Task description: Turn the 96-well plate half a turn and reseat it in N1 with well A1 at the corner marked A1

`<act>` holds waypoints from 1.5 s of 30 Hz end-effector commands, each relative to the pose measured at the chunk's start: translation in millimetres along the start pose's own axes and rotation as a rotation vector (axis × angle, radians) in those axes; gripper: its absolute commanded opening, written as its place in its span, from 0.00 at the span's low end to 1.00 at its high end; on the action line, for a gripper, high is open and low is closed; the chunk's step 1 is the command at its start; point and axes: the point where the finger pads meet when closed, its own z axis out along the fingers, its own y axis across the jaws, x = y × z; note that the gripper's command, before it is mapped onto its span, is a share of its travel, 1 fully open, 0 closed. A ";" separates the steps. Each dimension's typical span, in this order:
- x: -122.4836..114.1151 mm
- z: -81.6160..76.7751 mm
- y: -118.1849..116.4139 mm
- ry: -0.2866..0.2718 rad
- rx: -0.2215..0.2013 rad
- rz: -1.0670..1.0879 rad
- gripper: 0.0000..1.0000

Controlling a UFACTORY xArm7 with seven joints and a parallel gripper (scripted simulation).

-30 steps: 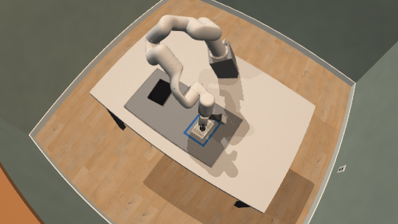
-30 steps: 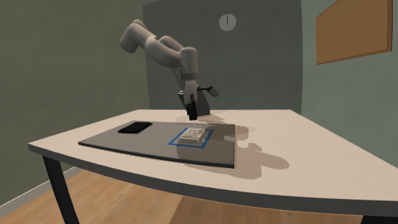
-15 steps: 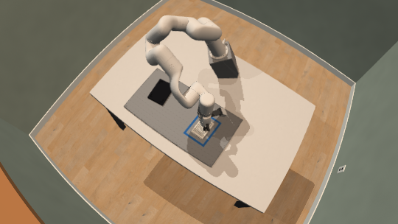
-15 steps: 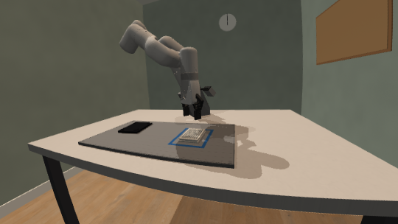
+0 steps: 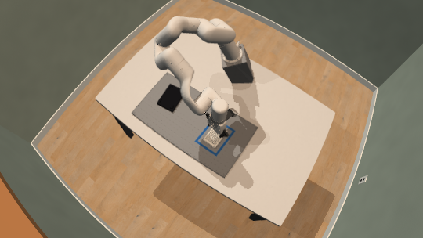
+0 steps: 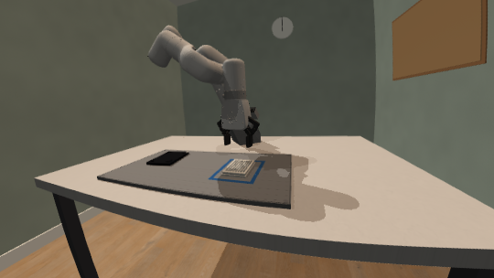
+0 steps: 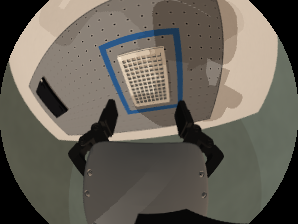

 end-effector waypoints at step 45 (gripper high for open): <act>-0.3 36.7 1.4 0.009 -0.002 -0.223 1.00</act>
